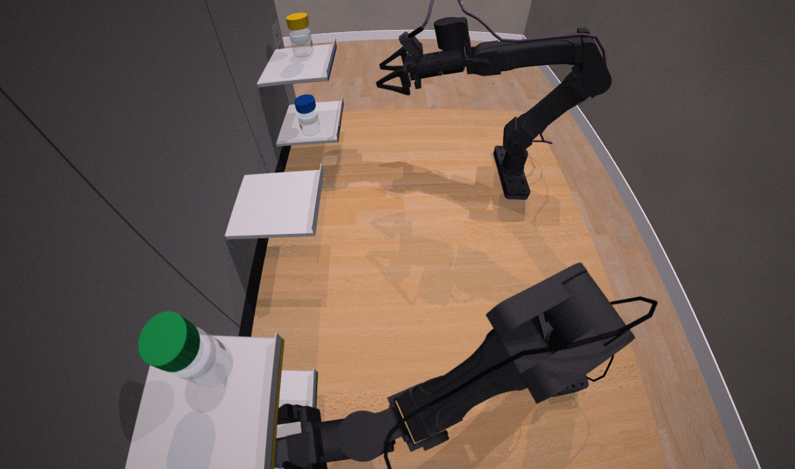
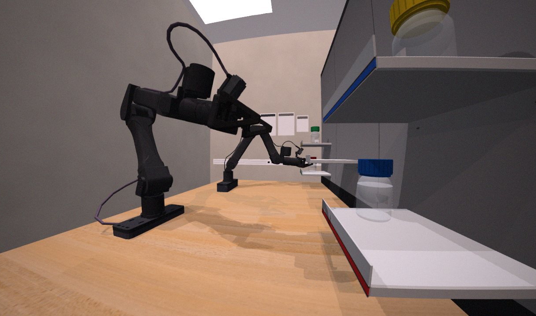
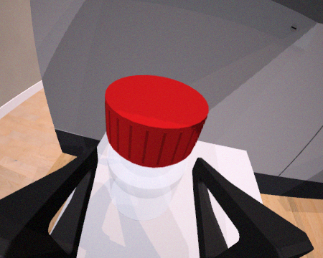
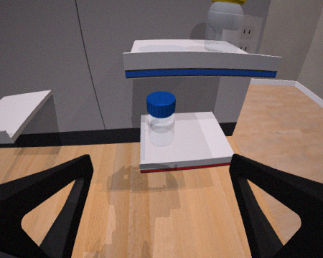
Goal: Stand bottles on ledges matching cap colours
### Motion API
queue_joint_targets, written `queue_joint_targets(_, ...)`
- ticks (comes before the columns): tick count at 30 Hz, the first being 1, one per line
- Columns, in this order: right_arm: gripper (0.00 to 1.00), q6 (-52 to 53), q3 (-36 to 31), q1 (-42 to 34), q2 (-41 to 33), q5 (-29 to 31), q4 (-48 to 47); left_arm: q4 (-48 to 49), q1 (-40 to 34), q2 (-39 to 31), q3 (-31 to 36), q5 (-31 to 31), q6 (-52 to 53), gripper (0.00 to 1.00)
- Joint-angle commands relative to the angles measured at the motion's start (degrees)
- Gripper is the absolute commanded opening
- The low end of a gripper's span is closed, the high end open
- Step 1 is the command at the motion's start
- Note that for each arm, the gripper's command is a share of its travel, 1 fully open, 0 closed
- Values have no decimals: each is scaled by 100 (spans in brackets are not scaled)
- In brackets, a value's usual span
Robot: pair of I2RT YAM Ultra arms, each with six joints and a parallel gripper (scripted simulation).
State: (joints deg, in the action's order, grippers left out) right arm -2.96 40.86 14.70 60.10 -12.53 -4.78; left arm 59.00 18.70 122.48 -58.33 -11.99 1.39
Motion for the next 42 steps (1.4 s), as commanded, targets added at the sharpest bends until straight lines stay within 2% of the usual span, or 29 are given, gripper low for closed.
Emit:
queue_joint_targets(1, 100, 41, 21, -74, -50, 40, -39, -167, -30, 86, -159, 50, -43, 68)
queue_joint_targets(6, 100, 11, 40, -39, -50, 41, -40, -100, -10, 38, -105, 13, -12, 64)
queue_joint_targets(7, 100, 11, 40, -39, -50, 41, -40, -87, -21, 23, -77, 38, -42, 60)
queue_joint_targets(13, 100, 11, 40, -39, -50, 41, -40, -87, -18, 23, -77, 38, -41, 57)
queue_joint_targets(17, 100, 11, 40, -39, -50, 41, -40, -87, -7, 23, -78, 10, -12, 51)
queue_joint_targets(18, 100, 11, 40, -39, -50, 41, -40, -87, -7, 23, -78, 10, -12, 47)
queue_joint_targets(23, 100, 11, 40, -39, -50, 41, -40, -75, -4, 8, -50, 8, -21, 47)
queue_joint_targets(24, 100, 11, 40, -39, -50, 41, -40, -75, -4, 8, -50, 8, -21, 35)
queue_joint_targets(25, 100, 11, 40, -39, -50, 41, -40, -75, -4, 8, -50, 8, -21, 47)
queue_joint_targets(26, 100, 11, 40, -39, -50, 41, -40, -75, -4, 8, -50, 8, -21, 50)
queue_joint_targets(42, 100, 11, 40, -39, -50, 41, -40, -348, 175, -48, 320, 306, -4, 50)
